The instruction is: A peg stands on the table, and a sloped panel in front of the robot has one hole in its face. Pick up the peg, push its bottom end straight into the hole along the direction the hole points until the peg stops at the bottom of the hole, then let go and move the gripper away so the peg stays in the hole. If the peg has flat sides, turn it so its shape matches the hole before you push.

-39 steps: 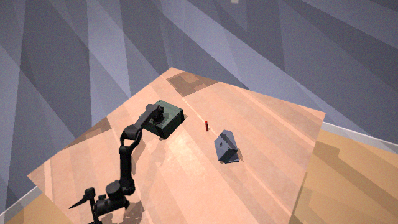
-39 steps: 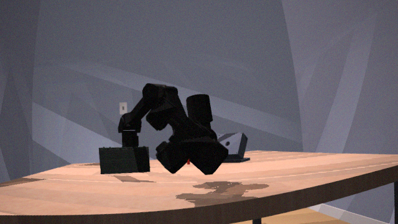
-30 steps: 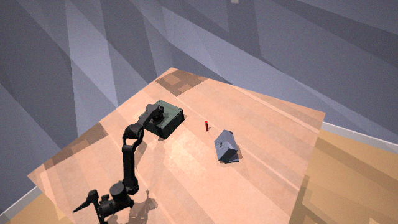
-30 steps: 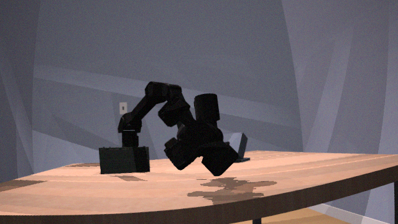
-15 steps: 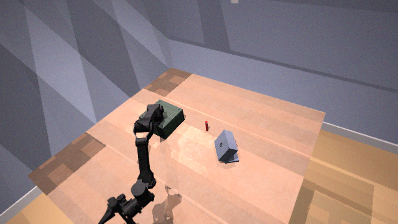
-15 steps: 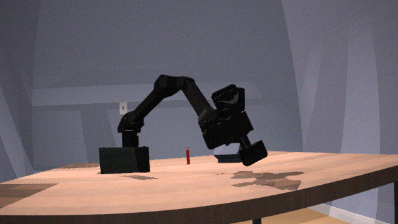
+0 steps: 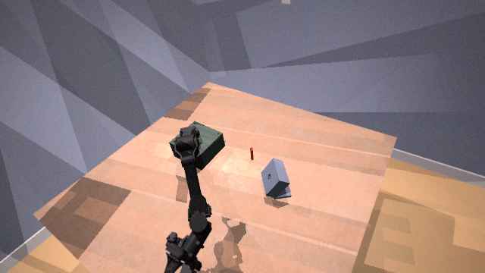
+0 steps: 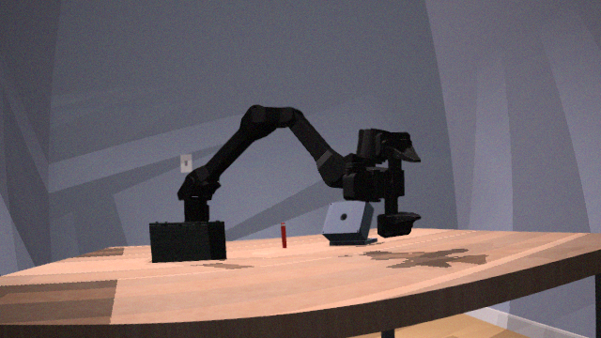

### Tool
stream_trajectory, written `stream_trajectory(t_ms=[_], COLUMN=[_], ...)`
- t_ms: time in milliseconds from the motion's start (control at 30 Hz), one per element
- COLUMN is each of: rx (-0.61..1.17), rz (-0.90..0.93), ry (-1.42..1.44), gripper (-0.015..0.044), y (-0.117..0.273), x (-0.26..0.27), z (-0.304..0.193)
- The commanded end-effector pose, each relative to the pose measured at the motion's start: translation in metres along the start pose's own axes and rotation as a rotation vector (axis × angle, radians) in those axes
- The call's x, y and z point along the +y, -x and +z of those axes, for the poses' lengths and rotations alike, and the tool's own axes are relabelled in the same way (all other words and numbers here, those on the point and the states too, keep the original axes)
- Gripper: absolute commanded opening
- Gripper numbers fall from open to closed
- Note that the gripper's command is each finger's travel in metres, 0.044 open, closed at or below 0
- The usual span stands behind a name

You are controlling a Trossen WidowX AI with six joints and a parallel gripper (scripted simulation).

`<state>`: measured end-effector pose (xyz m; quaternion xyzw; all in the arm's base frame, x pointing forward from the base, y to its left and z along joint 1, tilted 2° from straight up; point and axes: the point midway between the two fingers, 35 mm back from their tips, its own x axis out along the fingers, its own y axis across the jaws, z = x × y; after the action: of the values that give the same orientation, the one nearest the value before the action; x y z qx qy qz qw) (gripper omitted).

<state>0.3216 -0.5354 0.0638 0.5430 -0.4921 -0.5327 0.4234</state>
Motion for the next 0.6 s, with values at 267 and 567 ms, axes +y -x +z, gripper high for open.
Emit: stream_trajectory(t_ms=[267,567], rx=[0.232,0.399], rz=[-0.122,-0.183], ry=[0.326,0.550], gripper=[0.0440,0.0440], y=[0.077,0.138], x=[-0.018,-0.033], z=[-0.071,-0.106])
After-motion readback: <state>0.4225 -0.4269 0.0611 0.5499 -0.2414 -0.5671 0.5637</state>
